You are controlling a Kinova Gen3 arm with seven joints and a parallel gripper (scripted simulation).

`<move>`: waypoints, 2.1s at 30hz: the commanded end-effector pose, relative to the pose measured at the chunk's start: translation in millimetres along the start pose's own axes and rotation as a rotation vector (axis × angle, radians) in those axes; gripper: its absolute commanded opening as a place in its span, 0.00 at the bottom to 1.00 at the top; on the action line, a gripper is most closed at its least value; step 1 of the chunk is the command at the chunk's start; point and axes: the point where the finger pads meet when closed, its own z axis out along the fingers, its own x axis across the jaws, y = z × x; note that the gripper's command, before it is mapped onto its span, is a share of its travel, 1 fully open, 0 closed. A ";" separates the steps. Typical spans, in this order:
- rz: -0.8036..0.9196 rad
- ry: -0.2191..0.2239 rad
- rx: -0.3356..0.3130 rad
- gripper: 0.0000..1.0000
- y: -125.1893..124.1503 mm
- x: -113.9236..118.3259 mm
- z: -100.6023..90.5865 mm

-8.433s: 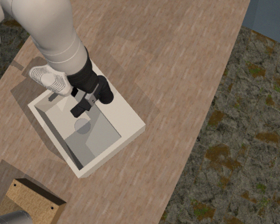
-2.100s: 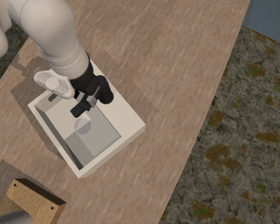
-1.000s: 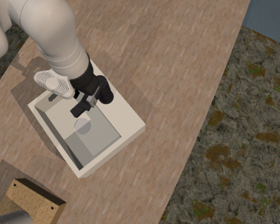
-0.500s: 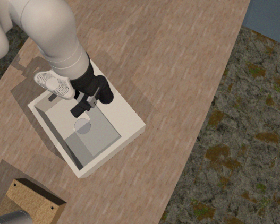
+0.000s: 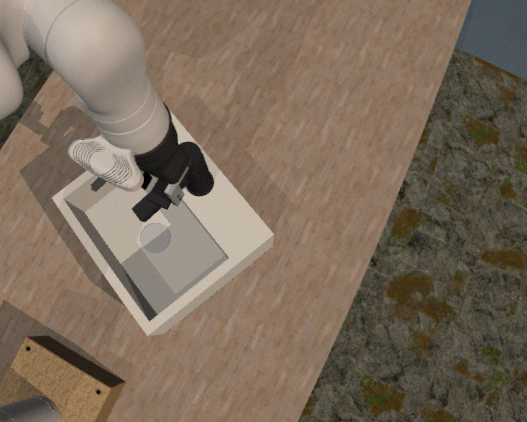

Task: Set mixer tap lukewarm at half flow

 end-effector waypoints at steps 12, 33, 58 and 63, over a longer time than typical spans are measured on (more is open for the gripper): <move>-0.004 0.004 -0.005 1.00 1.9 2.7 14.8; -0.005 0.003 -0.008 1.00 3.3 2.7 23.3; -0.005 0.003 -0.008 1.00 3.3 2.7 23.2; -0.005 0.003 -0.008 1.00 3.3 2.7 23.2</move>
